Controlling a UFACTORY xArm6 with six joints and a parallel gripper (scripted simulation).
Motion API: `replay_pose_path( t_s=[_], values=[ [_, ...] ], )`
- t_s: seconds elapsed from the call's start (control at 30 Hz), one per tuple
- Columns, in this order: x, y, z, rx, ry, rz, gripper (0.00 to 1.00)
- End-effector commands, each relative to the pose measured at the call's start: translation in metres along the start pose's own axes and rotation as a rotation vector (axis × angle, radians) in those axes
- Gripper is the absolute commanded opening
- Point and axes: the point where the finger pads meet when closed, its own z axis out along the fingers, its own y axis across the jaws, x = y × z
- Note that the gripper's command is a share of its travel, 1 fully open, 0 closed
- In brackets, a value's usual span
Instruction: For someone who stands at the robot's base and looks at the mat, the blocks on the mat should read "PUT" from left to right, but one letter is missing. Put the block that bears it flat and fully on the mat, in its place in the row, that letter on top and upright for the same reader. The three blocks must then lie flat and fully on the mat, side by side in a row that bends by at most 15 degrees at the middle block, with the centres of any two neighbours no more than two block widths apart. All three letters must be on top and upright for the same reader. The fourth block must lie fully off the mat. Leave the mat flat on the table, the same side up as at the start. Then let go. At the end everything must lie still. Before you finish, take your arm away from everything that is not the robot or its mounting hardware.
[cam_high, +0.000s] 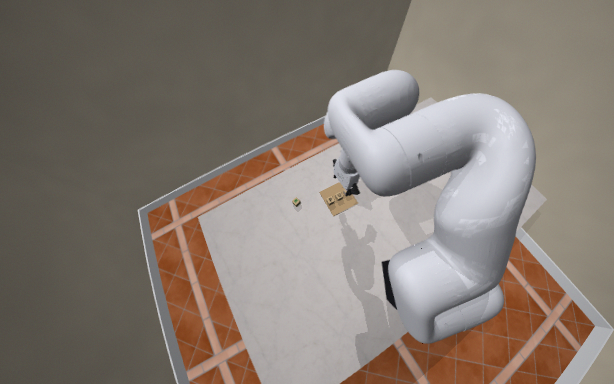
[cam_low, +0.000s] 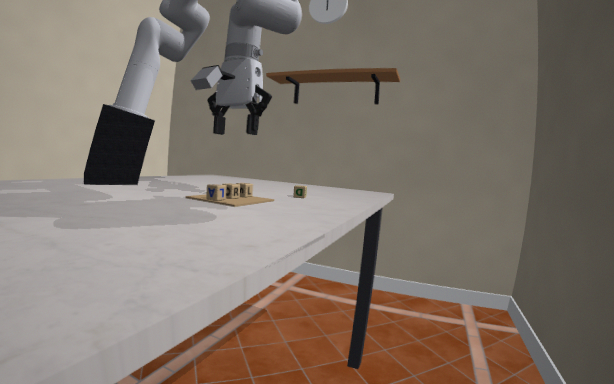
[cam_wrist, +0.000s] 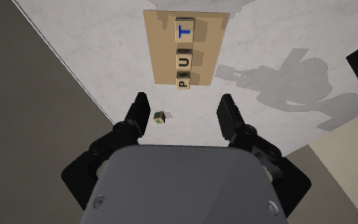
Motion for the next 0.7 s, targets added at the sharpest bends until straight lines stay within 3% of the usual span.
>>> replay_pose_path(
  t_s=[0.0, 0.23, 0.67],
  values=[
    [0.000, -0.001, -0.019, 0.003, 0.000, 0.000, 1.00],
    [0.000, -0.001, -0.044, 0.003, 0.000, 0.000, 1.00],
    [0.000, -0.001, -0.047, 0.003, 0.000, 0.000, 1.00]
  ],
)
